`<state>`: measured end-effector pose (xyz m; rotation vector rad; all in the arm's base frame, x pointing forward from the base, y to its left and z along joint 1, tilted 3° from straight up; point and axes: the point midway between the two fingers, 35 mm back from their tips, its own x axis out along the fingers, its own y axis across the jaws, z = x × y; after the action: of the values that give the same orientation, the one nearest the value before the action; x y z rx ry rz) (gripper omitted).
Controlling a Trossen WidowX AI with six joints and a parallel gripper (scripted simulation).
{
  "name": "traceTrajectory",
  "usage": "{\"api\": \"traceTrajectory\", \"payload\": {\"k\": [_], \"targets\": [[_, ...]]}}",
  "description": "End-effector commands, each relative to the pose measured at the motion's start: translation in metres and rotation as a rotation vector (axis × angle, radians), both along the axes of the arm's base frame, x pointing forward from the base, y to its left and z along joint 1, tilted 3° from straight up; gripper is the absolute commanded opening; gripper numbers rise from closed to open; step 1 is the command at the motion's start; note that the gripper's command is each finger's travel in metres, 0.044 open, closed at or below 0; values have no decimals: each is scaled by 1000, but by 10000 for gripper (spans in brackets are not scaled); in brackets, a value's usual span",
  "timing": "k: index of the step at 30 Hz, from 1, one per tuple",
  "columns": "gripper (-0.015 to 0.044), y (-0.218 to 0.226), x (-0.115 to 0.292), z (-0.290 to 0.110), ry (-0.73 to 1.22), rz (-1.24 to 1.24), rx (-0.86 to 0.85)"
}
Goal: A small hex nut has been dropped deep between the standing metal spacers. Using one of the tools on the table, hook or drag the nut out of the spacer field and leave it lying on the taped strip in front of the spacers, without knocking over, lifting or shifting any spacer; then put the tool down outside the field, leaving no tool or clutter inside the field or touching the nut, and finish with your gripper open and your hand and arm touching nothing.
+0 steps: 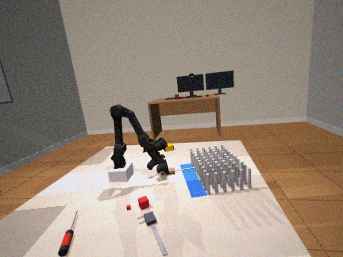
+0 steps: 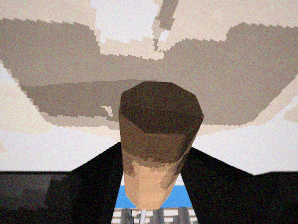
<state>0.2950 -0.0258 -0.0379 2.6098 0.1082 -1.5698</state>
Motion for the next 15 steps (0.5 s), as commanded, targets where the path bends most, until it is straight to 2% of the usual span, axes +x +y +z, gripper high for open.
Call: {"api": "traceTrajectory", "payload": {"k": [1, 15], "targets": [[0, 0, -4, 1, -2, 6, 2], [0, -1, -13, 1, -1, 6, 2]]}}
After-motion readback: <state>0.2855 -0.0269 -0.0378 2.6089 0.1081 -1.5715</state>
